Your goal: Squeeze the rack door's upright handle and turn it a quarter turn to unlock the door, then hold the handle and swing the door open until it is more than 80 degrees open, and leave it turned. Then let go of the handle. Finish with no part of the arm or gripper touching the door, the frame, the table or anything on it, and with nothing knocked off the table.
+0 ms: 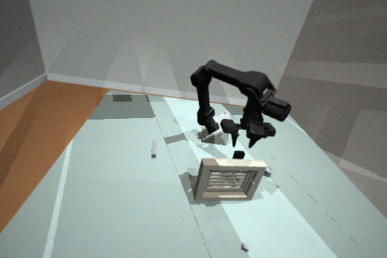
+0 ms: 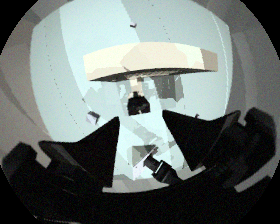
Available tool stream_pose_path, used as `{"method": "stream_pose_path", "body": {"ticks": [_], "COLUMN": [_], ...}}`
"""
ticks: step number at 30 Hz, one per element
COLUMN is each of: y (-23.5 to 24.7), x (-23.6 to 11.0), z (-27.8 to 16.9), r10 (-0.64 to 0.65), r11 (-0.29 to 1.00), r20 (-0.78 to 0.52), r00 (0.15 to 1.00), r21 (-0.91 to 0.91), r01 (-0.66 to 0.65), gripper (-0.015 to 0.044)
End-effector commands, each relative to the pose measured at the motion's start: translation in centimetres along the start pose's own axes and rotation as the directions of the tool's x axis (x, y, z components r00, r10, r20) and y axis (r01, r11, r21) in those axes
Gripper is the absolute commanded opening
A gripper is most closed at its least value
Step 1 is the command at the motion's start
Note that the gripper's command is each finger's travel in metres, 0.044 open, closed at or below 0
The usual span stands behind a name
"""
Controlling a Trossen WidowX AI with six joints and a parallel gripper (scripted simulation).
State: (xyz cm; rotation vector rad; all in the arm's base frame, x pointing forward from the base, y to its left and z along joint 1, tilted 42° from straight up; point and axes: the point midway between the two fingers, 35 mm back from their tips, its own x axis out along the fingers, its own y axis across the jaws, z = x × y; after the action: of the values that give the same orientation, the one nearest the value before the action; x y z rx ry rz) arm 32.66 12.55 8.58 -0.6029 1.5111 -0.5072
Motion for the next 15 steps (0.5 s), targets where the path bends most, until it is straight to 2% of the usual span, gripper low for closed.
{"method": "stream_pose_path", "body": {"ticks": [1, 15], "y": [0.1, 0.1], "x": [0.6, 2.9], "z": [0.2, 0.2], "r10": [-0.007, -0.007], "r11": [1.0, 1.0], "r20": [-0.003, -0.02], "r00": [1.0, 1.0], "r21": [-0.003, -0.012], "r01": [0.007, 0.007], "gripper": [0.0293, 0.0293]}}
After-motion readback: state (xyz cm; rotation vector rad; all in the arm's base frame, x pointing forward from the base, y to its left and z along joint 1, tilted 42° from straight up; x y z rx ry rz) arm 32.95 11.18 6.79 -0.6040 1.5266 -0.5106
